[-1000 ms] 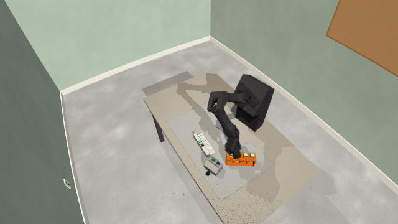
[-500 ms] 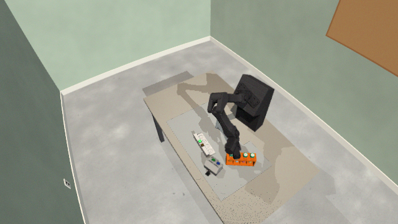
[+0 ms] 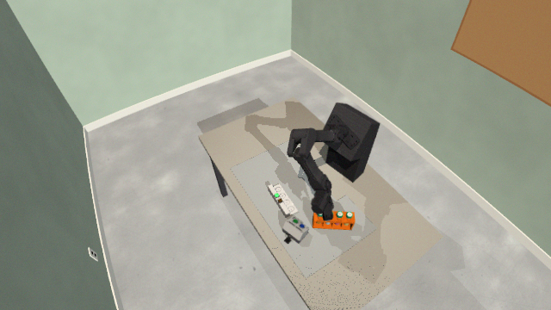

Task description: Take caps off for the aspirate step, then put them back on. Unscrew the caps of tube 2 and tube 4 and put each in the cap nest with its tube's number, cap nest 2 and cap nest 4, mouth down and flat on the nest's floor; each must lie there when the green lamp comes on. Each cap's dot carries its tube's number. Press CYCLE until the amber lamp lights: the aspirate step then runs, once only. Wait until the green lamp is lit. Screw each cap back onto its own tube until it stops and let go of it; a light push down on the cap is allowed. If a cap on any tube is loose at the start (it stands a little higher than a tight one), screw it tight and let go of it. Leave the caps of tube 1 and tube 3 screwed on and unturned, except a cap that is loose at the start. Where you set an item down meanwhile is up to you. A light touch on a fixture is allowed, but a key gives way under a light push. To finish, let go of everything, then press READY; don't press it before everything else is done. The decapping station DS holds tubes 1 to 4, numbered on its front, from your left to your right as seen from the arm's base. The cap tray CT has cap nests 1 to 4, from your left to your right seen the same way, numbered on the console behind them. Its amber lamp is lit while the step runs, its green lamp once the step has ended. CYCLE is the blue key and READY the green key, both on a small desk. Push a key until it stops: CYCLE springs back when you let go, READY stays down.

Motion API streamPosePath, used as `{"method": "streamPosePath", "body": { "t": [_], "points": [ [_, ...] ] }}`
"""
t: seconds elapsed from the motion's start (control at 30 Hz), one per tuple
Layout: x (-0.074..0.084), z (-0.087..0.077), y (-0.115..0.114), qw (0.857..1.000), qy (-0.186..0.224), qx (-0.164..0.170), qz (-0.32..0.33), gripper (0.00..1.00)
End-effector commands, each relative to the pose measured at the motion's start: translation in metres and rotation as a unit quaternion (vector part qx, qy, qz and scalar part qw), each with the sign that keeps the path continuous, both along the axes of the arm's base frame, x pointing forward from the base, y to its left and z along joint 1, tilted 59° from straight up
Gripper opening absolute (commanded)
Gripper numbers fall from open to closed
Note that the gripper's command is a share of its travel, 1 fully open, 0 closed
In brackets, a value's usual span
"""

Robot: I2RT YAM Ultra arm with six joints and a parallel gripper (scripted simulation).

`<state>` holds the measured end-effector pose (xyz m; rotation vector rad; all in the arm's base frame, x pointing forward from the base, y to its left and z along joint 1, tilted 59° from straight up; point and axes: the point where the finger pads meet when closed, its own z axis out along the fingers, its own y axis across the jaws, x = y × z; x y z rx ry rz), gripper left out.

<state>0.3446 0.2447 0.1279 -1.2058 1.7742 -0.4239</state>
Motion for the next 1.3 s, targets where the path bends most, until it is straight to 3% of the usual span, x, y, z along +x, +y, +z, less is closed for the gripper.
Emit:
{"method": "streamPosePath", "body": {
  "t": [0.0,0.6,0.83,1.27],
  "points": [
    [-0.0008,0.0026,0.0025,1.0,-0.001,0.004,0.004,0.49],
    [-0.0008,0.0026,0.0025,1.0,-0.001,0.004,0.004,0.49],
    [0.0022,0.0009,0.0031,0.991,0.026,0.113,-0.063,0.49],
    [0.0057,-0.0014,0.0041,0.991,0.026,0.112,-0.063,0.49]
  ]
}}
